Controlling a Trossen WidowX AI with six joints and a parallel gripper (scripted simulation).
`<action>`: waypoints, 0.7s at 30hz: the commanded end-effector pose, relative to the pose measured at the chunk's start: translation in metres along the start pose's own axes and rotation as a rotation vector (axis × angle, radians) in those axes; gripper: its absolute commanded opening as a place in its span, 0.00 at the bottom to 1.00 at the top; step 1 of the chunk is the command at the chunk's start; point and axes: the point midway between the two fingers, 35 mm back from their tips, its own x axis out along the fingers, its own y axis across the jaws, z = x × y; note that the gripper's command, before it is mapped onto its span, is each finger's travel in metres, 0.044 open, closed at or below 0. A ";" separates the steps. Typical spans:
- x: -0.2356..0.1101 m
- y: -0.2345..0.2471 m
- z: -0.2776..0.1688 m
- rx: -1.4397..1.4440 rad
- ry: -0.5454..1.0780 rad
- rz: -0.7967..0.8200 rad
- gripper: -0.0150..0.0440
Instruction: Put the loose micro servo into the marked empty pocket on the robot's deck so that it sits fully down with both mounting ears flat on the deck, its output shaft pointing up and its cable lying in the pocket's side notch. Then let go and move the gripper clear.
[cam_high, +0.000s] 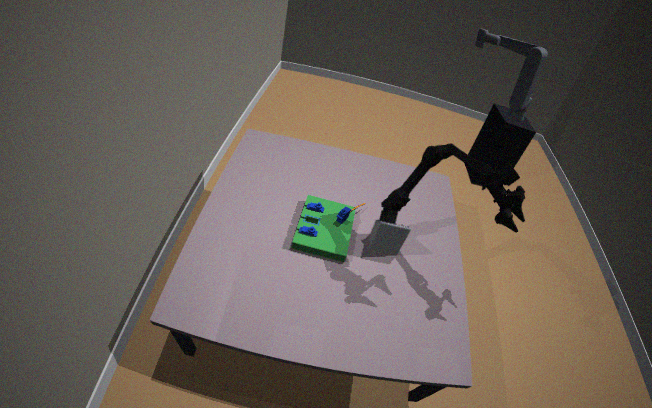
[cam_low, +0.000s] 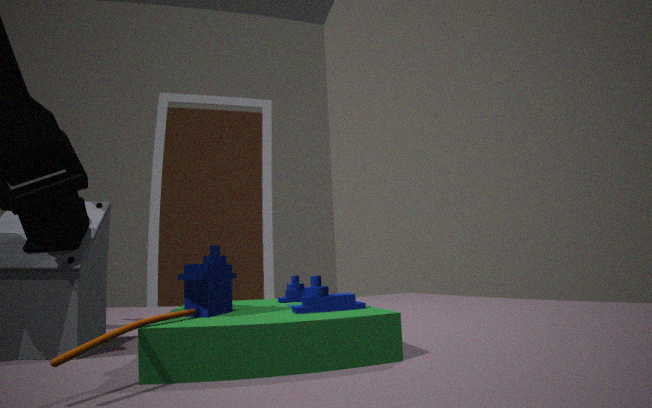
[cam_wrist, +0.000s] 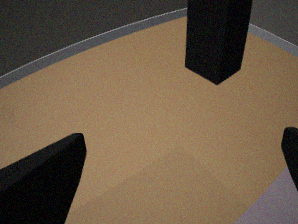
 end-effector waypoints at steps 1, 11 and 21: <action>-0.012 -0.028 0.002 0.097 -0.011 -0.066 1.00; -0.048 -0.101 0.002 0.340 -0.042 -0.221 1.00; -0.084 -0.159 -0.013 0.526 -0.053 -0.353 1.00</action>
